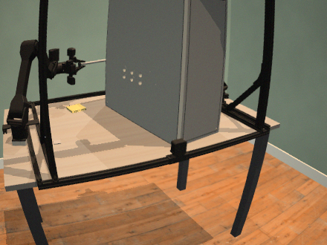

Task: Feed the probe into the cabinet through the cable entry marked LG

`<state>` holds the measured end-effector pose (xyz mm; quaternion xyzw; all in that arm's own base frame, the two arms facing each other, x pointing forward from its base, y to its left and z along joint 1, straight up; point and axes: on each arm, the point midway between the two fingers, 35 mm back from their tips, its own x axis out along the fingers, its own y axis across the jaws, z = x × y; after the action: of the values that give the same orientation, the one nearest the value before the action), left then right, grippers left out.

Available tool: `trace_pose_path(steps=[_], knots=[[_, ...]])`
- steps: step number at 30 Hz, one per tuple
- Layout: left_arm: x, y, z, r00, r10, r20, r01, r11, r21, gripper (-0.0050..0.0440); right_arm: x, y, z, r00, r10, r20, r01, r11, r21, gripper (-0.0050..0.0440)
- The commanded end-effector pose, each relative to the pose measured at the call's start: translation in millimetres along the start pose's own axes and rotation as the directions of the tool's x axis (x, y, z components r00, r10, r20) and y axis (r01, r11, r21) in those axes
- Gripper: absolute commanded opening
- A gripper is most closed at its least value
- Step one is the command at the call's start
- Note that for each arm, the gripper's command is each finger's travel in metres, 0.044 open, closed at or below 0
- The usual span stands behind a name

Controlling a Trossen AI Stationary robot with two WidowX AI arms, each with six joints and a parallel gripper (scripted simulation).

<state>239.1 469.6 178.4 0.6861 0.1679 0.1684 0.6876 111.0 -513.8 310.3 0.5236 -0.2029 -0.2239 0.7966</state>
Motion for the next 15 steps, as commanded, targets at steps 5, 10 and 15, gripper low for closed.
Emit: trace_pose_path(steps=[5,10,15], knots=[[0,0,-1,1.000,0.000,-0.004,0.000,1.000,0.002,0.0000,-29,104,12,0.981,0.060,0.182,0.003,0.944,-0.331,0.0440],[0,0,-1,1.000,0.000,-0.004,0.000,1.000,0.002,0.0000,-67,195,8,0.929,0.147,0.339,0.082,0.811,-0.579,0.0440],[0,0,-1,1.000,0.000,-0.004,0.000,1.000,0.002,0.0000,-109,267,-11,0.862,0.241,0.445,0.187,0.666,-0.722,0.0440]])
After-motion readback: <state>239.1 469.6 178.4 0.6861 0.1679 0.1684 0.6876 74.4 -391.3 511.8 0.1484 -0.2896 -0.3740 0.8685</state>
